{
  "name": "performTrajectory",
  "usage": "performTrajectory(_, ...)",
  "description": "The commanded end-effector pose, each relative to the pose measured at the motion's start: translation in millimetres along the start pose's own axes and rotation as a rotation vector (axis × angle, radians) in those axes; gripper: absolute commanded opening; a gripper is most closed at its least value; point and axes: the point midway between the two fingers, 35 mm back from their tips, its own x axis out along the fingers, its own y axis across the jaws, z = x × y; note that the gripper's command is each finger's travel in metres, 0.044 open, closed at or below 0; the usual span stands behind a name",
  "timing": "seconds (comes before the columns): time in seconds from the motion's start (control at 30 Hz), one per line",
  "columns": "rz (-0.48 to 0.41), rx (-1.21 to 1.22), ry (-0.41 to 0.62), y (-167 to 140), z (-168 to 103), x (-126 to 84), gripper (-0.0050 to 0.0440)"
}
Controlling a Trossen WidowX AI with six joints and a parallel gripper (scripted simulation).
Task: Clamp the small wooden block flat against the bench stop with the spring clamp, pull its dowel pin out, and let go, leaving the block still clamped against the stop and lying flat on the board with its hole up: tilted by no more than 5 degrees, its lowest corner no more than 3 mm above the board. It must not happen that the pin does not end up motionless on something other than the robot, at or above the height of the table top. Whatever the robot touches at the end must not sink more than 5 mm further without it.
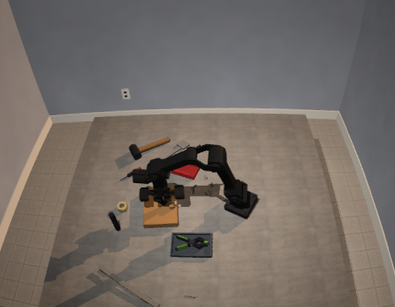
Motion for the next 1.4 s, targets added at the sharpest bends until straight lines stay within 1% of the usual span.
performTrajectory(0.0,-0.010,0.008,-0.002,-6,0,0,0.0000)
performTrajectory(0.43,-0.010,0.008,-0.002,-28,0,-2,0.0000)
performTrajectory(0.53,-0.010,0.008,-0.002,-27,0,-2,0.0000)
performTrajectory(0.63,-0.010,0.008,-0.002,-12,0,-1,0.0000)
performTrajectory(0.7,-0.010,0.008,-0.002,-7,0,0,0.0000)
performTrajectory(1.23,-0.003,0.001,0.000,-9,-1,-2,0.0000)
performTrajectory(1.37,-0.004,0.002,0.000,-8,-2,-11,0.0000)
